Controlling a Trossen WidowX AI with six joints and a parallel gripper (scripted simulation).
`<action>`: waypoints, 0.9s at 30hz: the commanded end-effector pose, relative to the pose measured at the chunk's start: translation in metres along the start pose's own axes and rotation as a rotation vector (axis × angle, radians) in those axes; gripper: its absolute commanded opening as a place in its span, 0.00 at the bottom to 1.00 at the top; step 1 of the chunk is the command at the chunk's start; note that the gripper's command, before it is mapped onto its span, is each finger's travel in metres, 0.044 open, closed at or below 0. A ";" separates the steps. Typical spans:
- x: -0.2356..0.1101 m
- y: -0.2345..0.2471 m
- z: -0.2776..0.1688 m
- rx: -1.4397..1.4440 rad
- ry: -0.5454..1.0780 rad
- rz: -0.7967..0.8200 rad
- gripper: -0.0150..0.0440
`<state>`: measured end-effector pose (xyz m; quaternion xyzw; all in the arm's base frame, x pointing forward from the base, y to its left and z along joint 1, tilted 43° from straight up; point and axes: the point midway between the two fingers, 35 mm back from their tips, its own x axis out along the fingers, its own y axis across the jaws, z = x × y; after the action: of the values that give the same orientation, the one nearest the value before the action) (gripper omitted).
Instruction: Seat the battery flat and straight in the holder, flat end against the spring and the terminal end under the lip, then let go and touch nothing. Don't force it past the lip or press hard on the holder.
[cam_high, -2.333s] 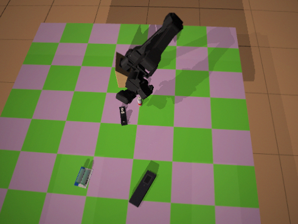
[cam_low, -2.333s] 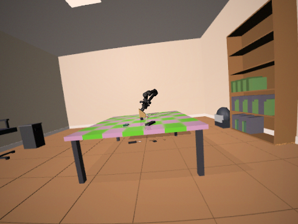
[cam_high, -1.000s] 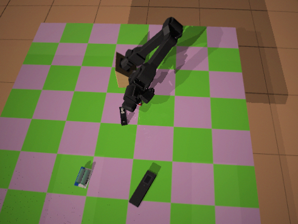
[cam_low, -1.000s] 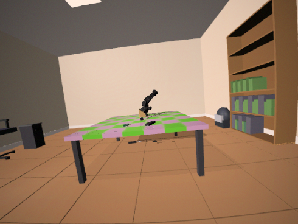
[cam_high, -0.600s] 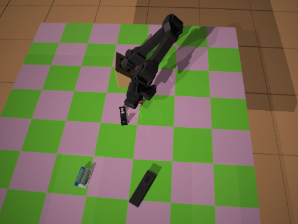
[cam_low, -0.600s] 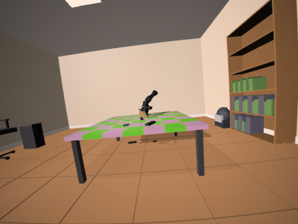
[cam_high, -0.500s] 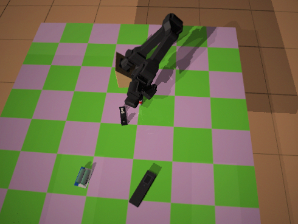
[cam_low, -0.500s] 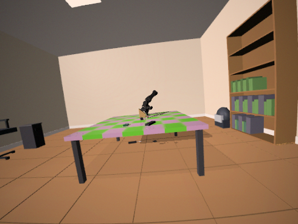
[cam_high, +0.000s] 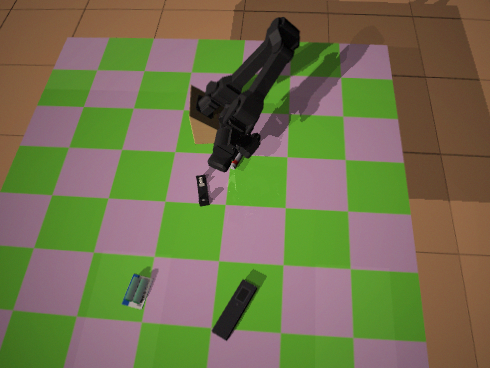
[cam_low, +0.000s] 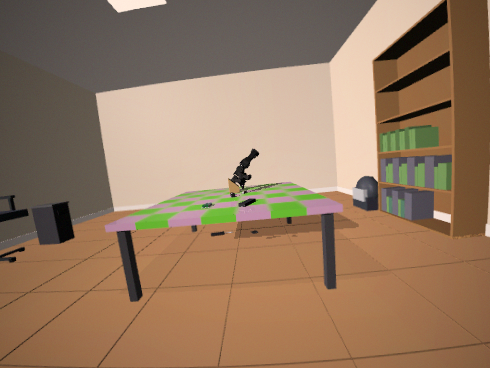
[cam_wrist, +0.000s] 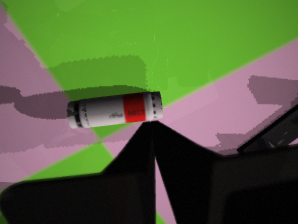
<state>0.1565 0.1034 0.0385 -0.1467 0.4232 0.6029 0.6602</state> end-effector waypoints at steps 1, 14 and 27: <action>-0.004 -0.001 0.000 -0.001 0.001 -0.002 0.25; -0.079 0.001 0.000 0.002 -0.003 -0.001 0.25; -0.077 0.002 0.000 -0.015 -0.007 0.003 0.30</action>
<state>0.1615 0.0521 0.0962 -0.1424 0.4221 0.6038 0.6611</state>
